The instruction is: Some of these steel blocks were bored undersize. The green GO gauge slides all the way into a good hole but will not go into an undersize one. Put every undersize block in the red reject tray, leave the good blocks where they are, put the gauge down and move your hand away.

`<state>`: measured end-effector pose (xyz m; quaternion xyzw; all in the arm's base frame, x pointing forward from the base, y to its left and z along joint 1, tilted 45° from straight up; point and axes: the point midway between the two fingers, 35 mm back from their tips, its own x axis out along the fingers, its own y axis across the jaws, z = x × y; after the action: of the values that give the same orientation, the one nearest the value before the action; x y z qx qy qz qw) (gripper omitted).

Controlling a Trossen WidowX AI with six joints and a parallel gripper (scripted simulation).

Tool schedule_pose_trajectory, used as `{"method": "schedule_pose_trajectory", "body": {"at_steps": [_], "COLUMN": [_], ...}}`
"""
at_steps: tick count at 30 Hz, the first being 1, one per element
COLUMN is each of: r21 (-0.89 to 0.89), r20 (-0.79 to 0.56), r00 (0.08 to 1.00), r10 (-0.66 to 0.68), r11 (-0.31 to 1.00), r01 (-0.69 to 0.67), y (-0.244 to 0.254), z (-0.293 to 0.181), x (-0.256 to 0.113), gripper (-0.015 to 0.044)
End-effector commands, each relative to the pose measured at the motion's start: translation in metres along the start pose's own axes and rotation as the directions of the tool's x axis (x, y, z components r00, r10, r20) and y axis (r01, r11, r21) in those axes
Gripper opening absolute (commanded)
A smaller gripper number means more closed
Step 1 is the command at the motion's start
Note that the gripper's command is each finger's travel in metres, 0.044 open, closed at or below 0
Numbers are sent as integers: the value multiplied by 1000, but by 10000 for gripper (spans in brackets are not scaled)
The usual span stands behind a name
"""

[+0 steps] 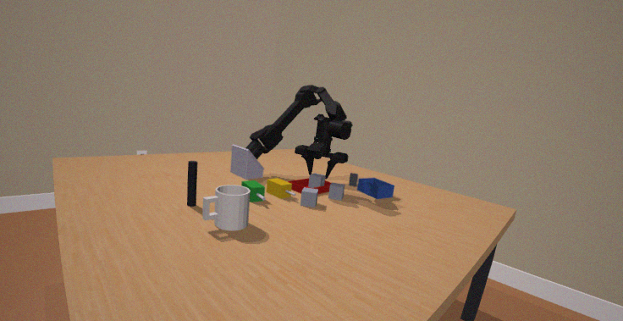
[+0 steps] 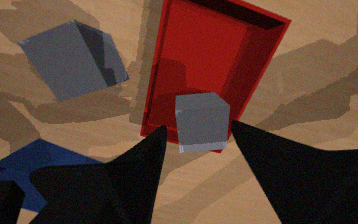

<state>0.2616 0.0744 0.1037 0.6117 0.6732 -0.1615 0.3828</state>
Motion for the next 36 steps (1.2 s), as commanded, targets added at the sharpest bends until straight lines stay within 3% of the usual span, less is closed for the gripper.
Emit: {"method": "schedule_pose_trajectory", "body": {"at_steps": [1, 7, 8, 11, 13, 17, 22, 36], "r21": [2, 5, -9, -205, -366, -654, -907, -992], "r20": [6, 7, 7, 11, 14, 18, 20, 18], "r00": [1000, 1000, 1000, 1000, 1000, 1000, 1000, 1000], "r10": [18, 27, 27, 26, 26, 25, 24, 24], "r11": [1000, 1000, 1000, 979, 930, 756, 421, -122], "r01": [-18, -27, -27, -24, -19, -7, 8, 20], "y": [3, 4, 5, 14, 22, 35, 46, 48], "z": [2, 3, 4, 20, 34, 66, 108, 167], "x": [-33, -35, -35, -38, -41, -45, -48, -48], "gripper": [420, 440, 414, 335, 325, 325, 325, 325]}}
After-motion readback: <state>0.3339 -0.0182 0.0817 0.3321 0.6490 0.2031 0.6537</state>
